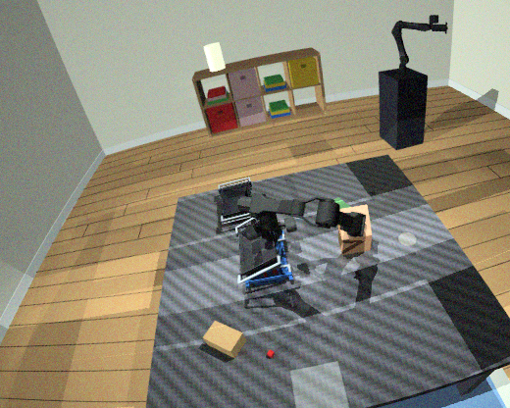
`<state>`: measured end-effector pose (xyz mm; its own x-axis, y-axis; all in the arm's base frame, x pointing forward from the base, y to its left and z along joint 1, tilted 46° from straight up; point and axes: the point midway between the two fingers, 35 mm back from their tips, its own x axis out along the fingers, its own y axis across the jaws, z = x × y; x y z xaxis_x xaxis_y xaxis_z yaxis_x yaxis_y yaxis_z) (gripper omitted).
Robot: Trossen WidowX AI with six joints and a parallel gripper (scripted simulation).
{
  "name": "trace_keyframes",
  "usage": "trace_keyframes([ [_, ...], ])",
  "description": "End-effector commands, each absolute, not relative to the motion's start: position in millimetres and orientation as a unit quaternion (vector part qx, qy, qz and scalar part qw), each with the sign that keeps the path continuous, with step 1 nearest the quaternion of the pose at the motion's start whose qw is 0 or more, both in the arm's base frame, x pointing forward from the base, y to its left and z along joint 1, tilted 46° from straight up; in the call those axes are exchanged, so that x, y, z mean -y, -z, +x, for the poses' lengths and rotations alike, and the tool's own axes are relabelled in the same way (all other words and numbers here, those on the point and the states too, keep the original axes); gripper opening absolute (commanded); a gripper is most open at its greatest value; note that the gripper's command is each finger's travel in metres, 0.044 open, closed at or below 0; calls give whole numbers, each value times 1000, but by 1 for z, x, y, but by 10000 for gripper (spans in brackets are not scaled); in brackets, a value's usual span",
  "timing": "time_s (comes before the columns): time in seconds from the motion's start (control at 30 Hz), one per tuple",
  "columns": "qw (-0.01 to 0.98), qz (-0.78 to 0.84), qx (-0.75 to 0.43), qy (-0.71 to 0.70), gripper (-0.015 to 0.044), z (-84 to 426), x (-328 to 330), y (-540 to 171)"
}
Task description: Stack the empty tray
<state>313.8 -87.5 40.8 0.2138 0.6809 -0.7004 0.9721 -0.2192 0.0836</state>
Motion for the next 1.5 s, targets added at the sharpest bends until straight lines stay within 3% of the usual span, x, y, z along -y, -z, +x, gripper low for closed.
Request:
trace_keyframes([
  [0.0,261,728,-570,276,0,310,83,-38],
  [1.47,261,728,-570,276,0,305,74,-29],
])
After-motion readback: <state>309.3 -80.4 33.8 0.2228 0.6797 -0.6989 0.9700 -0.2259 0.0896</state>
